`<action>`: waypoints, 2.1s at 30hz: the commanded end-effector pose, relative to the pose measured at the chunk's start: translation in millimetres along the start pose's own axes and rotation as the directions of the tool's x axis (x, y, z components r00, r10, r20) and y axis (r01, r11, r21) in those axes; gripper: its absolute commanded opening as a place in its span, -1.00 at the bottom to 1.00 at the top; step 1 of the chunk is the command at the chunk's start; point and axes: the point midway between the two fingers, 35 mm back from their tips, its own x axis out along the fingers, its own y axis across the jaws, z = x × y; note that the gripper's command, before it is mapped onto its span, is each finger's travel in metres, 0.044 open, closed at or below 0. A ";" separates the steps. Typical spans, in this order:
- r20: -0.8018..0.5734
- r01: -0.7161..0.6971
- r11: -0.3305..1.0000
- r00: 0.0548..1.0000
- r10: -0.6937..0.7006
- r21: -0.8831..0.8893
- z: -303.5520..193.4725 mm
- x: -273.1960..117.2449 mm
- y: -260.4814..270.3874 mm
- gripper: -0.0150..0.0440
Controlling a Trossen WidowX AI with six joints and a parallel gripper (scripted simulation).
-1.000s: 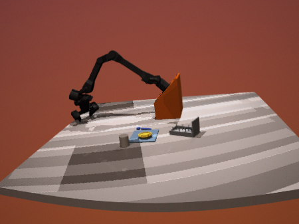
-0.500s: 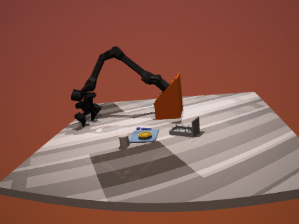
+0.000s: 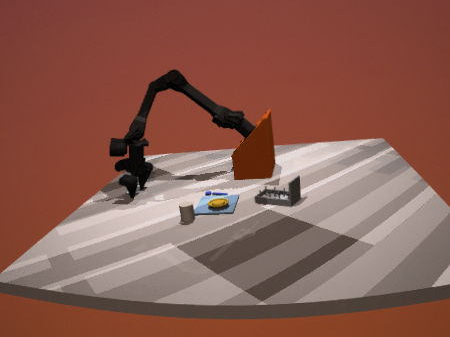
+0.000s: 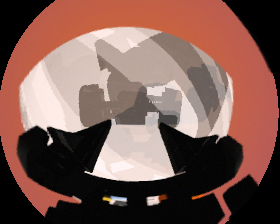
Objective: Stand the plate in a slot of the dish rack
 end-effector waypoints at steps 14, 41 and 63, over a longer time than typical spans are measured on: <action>-0.152 -0.157 0.920 0.982 0.108 -0.359 -107.9 -32.8 83.8 0.86; -0.271 -0.281 0.301 0.960 0.073 -0.912 -276.3 -112.4 128.2 0.86; -0.244 -0.236 -0.118 0.968 0.061 -0.965 -339.1 -151.6 116.7 0.86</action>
